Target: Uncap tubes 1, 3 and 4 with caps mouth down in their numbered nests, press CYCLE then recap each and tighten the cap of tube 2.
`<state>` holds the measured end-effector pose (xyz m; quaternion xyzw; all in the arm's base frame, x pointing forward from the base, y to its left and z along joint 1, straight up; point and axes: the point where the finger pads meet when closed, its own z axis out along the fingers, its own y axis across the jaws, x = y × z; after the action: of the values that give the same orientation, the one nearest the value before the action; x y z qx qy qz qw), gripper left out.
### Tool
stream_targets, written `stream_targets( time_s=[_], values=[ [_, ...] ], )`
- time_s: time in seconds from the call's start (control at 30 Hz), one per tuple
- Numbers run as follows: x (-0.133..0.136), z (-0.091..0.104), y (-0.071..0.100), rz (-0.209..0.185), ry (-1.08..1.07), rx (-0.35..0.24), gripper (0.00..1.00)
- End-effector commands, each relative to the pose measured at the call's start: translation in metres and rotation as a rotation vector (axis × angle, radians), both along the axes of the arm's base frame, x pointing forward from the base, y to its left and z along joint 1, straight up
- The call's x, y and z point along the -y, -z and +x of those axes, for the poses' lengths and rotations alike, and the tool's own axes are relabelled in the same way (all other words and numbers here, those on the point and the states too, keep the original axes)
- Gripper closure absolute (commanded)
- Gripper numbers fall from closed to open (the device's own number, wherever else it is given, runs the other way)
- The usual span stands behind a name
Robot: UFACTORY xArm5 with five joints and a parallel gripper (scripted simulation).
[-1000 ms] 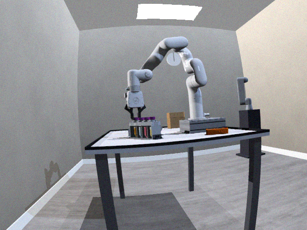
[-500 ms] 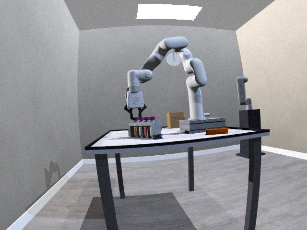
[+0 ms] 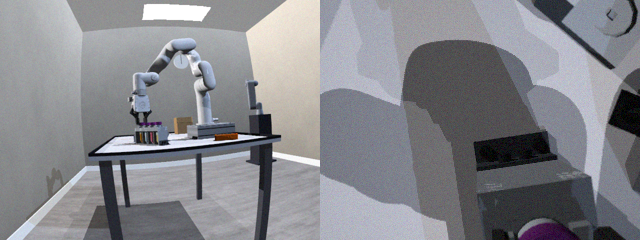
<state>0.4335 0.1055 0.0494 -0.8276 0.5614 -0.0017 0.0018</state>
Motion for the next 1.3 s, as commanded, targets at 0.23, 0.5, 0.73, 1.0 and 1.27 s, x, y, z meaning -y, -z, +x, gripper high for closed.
stream_targets(
  time_s=[0.23,0.5,0.73,1.0,1.27],
  values=[
    [-0.0003,0.0013,-0.0013,0.002,-0.458,0.004,0.54],
    [-0.0003,0.0013,-0.0013,0.0,-0.778,0.005,0.54],
    [-0.0003,0.0013,-0.0013,0.0,-0.916,0.005,0.54],
    [-0.0003,0.0013,-0.0013,0.0,-0.916,0.005,1.0],
    [-0.0003,0.0013,-0.0013,0.0,-0.916,0.005,1.0]
  ],
)
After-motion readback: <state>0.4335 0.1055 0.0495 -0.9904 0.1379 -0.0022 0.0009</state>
